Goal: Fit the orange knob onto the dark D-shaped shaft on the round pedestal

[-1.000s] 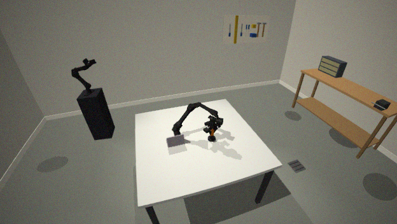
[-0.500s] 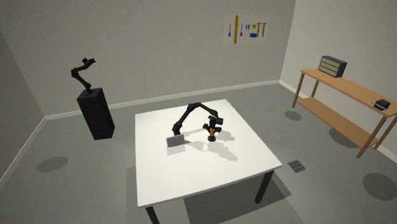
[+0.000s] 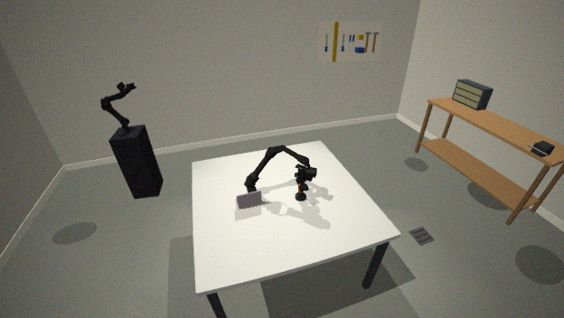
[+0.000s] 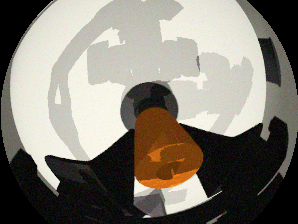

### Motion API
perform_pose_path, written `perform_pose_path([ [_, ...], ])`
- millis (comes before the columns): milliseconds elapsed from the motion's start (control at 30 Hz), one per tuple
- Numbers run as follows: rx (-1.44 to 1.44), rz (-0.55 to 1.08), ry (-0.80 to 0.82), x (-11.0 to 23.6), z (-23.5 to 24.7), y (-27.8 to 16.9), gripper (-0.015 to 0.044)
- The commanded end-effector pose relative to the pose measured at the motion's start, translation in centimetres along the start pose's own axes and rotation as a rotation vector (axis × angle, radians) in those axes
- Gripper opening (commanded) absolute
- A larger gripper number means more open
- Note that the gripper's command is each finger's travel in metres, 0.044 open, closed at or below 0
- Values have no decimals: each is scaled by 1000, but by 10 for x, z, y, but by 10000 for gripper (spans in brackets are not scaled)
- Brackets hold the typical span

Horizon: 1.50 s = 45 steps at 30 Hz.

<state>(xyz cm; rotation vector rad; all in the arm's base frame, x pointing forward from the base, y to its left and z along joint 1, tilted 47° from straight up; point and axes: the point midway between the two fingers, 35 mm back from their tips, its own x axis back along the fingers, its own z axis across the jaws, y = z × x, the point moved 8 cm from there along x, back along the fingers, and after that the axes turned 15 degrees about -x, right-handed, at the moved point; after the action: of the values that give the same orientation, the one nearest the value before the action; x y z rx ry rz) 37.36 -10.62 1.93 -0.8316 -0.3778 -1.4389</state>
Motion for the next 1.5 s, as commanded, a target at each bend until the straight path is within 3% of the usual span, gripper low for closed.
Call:
perform_pose_path([
  [0, -103, -5, 1, 2, 1, 1, 0],
  [867, -103, -5, 0, 3, 0, -3, 0],
  [1100, -302, -5, 1, 3, 0, -2, 0],
  [1467, -312, -5, 1, 4, 1, 1, 0],
])
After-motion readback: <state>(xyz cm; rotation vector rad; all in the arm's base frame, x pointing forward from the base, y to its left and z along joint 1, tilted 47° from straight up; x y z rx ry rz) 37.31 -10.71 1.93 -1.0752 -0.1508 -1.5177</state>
